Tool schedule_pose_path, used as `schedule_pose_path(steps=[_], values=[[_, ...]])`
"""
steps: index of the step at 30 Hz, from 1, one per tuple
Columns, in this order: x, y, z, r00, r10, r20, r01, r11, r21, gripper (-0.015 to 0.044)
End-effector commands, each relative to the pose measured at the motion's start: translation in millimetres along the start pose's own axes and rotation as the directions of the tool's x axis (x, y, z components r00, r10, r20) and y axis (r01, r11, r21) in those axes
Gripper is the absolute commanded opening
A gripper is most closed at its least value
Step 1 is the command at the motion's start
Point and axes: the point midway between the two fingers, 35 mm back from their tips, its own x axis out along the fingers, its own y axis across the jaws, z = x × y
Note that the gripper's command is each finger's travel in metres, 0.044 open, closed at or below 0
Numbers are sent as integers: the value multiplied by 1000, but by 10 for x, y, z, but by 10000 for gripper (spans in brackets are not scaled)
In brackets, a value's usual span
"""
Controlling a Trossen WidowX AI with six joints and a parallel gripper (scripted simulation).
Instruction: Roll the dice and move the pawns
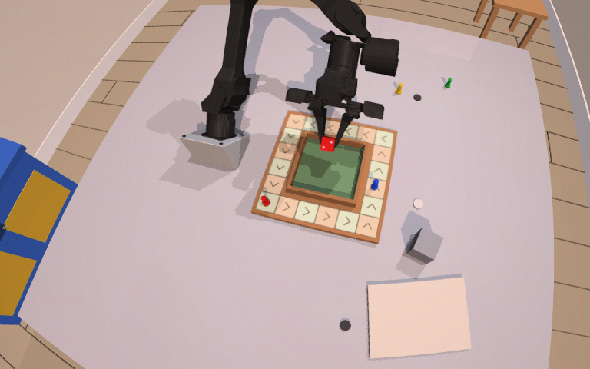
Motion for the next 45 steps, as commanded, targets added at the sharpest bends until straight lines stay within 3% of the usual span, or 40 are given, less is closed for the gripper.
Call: schedule_pose_path(steps=[1, 7, 15, 19, 24, 26, 28, 32, 34, 40, 42, 45], values=[[3, -2, 0, 1000, -1, 0, 1, 1000, 0, 0], [3, -2, 0, 1000, -1, 0, 1, 1000, 0, 0], [3, -2, 0, 1000, -1, 0, 1, 1000, 0, 210], [-240, 0, 278, 1000, -1, 6, 0, 1000, 4, 315], [-261, -3, 302, 1000, -1, 7, 1, 1000, 5, 440], [-193, -19, 282, 998, -28, -60, 27, 1000, -11, 440], [-36, -54, 225, 965, -82, -248, 72, 996, -47, 440], [148, -43, 155, 770, -59, -635, 41, 998, -42, 440], [173, -6, 170, 679, -5, -734, 5, 1000, -2, 440], [175, 0, 174, 667, 3, -745, 1, 1000, 5, 440], [200, -50, 162, 716, -39, -697, 39, 999, -16, 440], [26, -21, -32, 723, -31, -690, -86, 987, -134, 361]])
